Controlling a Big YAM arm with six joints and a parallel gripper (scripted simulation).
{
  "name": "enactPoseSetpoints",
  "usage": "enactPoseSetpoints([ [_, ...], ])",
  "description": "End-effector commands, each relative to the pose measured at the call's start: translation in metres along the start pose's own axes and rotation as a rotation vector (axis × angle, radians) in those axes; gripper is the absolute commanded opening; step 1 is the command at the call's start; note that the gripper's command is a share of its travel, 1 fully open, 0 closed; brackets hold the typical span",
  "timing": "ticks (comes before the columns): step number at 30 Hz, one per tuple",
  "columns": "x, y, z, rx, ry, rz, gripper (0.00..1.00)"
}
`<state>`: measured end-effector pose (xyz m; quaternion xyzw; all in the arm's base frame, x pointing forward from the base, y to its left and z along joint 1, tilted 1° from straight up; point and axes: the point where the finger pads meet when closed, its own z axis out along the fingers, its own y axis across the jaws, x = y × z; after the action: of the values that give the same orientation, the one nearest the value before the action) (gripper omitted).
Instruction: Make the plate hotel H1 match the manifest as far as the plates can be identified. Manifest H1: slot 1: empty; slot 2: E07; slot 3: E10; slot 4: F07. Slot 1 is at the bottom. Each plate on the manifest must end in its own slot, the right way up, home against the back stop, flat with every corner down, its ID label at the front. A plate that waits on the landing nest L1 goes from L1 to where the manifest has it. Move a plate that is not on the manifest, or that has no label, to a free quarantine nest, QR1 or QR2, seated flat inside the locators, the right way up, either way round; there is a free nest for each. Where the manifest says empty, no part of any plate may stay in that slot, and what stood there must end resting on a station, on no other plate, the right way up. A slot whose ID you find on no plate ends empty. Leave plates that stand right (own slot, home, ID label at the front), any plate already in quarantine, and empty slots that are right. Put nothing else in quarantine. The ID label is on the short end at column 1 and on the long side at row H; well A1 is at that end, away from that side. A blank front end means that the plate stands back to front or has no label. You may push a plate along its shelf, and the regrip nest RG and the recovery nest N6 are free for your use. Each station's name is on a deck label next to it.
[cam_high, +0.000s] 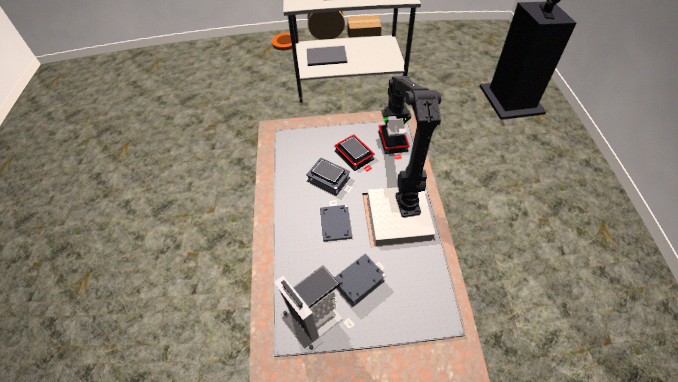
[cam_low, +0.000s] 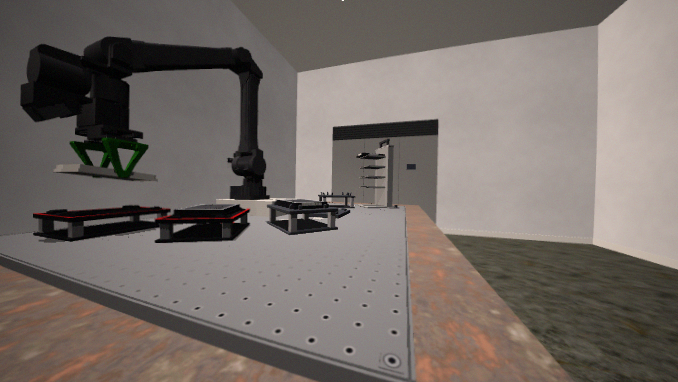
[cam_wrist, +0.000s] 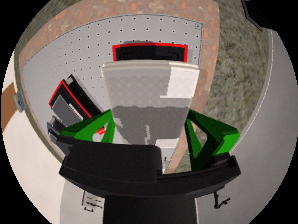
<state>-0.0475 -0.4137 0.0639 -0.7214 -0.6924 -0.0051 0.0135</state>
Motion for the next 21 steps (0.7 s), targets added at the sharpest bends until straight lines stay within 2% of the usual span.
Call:
enactPoseSetpoints([
  [1, -0.03, -0.009, -0.026, 0.007, -0.087, 0.002, 0.86],
  [7, -0.03, -0.009, -0.025, 0.006, -0.085, 0.002, 0.86],
  [13, -0.012, -0.007, 0.0, 0.002, -0.029, 0.001, 0.86],
  [21, -0.006, -0.007, 0.008, 0.001, -0.019, 0.0, 0.86],
])
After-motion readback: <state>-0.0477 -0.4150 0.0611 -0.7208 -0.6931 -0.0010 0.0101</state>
